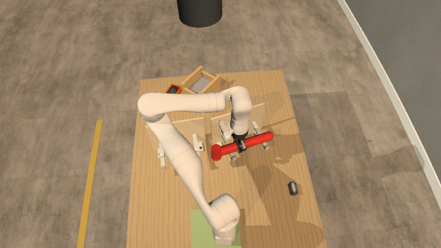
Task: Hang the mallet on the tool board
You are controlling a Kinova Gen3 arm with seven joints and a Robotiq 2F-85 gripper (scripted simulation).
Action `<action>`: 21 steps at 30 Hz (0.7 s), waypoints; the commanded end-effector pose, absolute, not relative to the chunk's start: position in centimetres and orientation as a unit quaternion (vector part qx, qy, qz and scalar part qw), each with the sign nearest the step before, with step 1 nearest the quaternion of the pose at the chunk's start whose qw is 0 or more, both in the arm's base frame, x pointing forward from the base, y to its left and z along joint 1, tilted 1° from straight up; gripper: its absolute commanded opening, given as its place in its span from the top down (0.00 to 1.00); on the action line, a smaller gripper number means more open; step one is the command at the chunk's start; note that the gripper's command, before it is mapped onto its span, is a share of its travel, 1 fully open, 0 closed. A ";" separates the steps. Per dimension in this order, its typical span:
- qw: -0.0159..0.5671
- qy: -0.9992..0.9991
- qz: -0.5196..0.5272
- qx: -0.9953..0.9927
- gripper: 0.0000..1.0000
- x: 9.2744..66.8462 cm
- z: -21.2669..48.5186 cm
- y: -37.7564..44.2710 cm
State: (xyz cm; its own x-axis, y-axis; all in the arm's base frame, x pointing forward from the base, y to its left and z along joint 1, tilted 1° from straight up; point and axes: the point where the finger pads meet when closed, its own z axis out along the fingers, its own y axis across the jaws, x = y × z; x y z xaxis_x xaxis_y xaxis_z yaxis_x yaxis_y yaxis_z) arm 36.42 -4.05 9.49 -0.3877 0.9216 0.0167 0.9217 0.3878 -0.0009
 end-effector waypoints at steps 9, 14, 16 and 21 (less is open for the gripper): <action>0.004 -0.834 -0.002 -0.551 0.90 36.5 8.1 -4.4; 0.004 -0.835 -0.002 -0.551 0.90 36.5 7.8 -4.4; 0.004 -0.835 -0.002 -0.551 0.90 36.5 7.8 -4.4; 0.004 -0.835 -0.002 -0.551 0.90 36.5 7.8 -4.4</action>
State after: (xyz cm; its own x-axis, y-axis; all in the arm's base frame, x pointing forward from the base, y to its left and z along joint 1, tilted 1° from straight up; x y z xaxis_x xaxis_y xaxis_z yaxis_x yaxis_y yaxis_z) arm 36.39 -4.16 7.95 -0.3873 0.9218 0.0145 0.9219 0.3874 -0.0039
